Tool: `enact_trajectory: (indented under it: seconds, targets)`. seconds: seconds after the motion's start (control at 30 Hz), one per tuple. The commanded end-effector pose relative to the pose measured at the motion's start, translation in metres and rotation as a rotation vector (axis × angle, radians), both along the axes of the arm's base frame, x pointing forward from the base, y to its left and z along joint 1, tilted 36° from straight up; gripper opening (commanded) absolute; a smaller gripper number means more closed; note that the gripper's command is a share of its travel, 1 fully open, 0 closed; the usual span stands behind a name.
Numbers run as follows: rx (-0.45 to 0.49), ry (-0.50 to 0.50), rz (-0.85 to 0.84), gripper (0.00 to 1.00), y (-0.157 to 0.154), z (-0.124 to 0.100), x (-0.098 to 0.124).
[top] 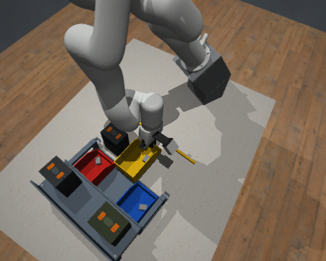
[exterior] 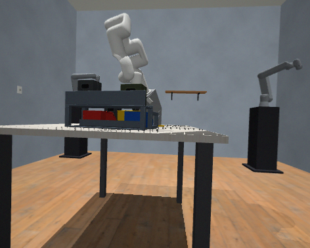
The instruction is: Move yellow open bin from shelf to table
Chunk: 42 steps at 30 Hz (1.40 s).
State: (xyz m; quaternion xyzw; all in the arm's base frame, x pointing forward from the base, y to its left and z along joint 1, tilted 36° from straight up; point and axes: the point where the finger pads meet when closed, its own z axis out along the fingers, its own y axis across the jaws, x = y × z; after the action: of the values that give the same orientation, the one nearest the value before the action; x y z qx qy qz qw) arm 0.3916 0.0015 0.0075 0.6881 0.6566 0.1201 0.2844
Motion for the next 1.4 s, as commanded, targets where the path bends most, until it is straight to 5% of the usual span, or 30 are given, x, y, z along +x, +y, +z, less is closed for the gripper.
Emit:
enact_trajectory:
  seconds: [0.0, 1.37]
  targets:
    - [0.0, -0.001, 0.001, 0.0, 0.0, -0.002, 0.002]
    - [0.0, -0.001, 0.001, 0.0, -0.005, -0.019, 0.013]
